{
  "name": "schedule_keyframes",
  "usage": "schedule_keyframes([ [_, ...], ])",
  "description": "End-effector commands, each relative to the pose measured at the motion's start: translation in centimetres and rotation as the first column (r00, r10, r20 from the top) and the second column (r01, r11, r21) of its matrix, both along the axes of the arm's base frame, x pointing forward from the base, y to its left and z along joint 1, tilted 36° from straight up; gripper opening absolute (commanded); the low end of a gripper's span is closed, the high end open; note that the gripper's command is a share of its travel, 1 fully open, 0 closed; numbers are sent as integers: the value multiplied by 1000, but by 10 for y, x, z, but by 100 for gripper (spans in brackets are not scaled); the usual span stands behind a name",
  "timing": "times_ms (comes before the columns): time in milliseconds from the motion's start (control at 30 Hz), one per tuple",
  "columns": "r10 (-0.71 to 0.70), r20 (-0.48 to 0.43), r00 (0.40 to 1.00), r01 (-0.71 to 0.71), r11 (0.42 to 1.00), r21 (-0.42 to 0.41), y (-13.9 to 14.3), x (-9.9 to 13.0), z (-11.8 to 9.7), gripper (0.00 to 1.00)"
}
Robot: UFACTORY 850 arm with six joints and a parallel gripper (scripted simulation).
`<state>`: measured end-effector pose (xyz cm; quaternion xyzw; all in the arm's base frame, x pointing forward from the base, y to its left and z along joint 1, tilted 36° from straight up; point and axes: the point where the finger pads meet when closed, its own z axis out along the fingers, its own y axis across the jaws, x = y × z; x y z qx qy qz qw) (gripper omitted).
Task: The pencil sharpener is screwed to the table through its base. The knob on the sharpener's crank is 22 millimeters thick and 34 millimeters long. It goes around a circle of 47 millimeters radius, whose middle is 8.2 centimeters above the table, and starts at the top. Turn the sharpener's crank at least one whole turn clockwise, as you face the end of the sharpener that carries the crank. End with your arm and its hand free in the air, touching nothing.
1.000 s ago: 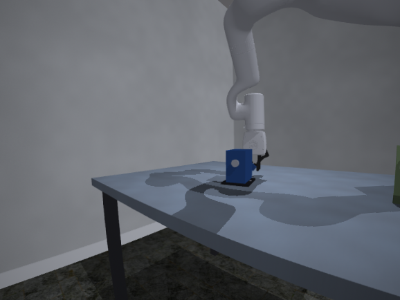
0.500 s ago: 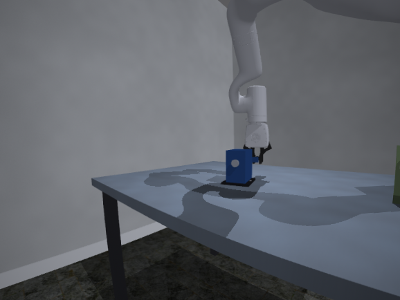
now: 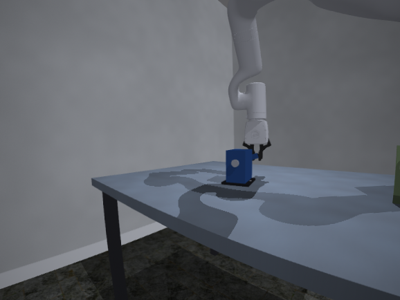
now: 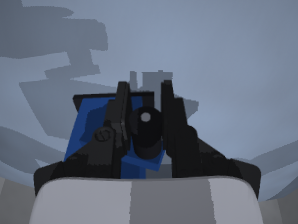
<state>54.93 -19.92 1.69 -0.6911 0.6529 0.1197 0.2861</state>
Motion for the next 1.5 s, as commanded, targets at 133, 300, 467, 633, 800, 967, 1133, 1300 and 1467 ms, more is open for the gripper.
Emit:
schedule_keyframes([
  [133,-1,1,1000,1,1000,-1,-1,1,1,0],
  [300,-1,1,1000,1,1000,-1,-1,1,1,0],
  [467,-1,1,1000,1,1000,-1,-1,1,1,0],
  [633,-1,1,1000,1,1000,-1,-3,1,4,0],
  [800,-1,1,1000,1,1000,-1,-6,3,10,0],
  [967,-1,1,1000,1,1000,-1,-9,6,15,0],
  [1133,-1,1,1000,1,1000,-1,-14,12,23,0],
  [1300,-1,1,1000,1,1000,-1,-17,21,31,0],
  [1467,-1,1,1000,1,1000,-1,-19,30,35,0],
])
